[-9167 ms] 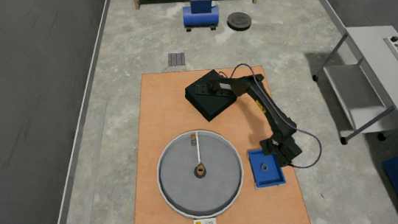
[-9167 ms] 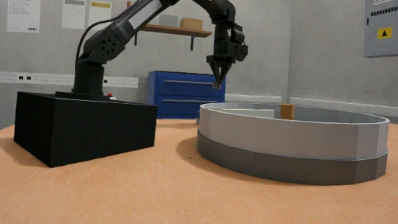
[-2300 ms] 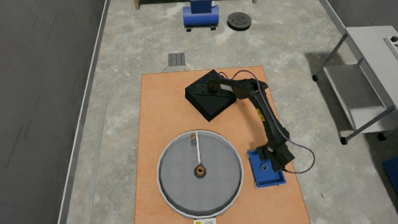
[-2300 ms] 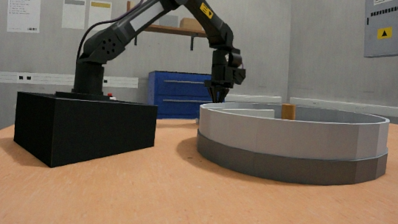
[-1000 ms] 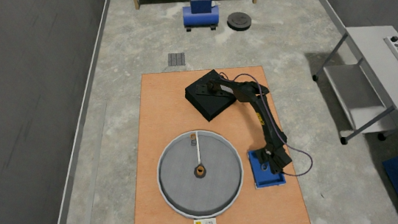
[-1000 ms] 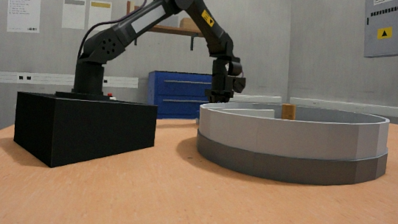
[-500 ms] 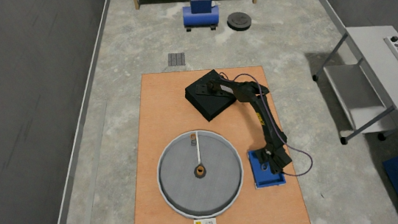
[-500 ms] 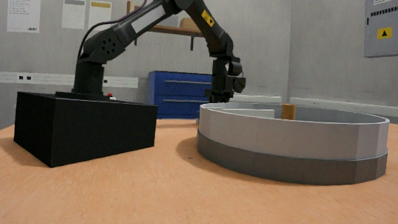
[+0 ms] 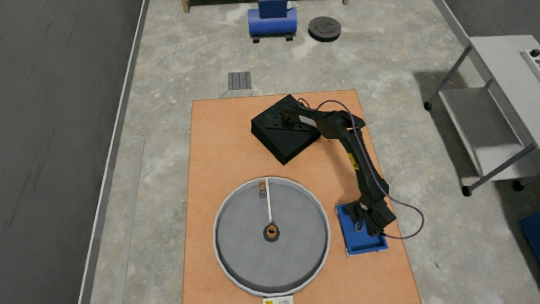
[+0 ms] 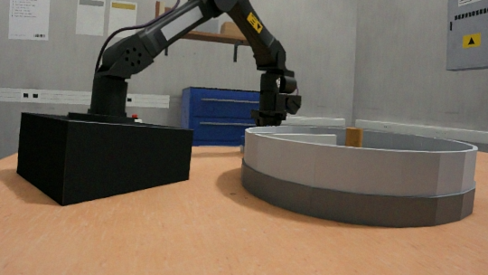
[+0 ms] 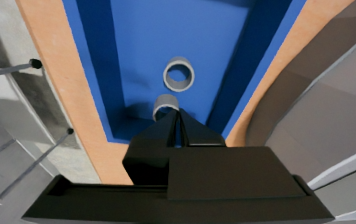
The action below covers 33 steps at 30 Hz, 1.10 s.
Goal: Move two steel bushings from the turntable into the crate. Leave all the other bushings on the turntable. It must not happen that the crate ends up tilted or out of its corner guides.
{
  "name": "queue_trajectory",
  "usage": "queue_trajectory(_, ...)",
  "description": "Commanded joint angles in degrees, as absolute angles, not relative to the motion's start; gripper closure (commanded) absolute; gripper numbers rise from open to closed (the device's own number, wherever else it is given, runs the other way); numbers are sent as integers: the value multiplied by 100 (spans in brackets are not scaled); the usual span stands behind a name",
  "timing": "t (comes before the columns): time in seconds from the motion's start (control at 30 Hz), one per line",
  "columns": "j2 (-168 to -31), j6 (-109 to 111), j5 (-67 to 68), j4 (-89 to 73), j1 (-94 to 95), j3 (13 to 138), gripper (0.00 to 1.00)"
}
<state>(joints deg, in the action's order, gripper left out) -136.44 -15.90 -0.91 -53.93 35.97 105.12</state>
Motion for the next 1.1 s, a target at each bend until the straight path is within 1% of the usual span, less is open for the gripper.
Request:
queue_trajectory(0.0, -13464, -1538, -13, -5251, 3514, 10294, 100)
queue_trajectory(1.07, -13411, -1542, -10, -5186, 3509, 10360, 100)
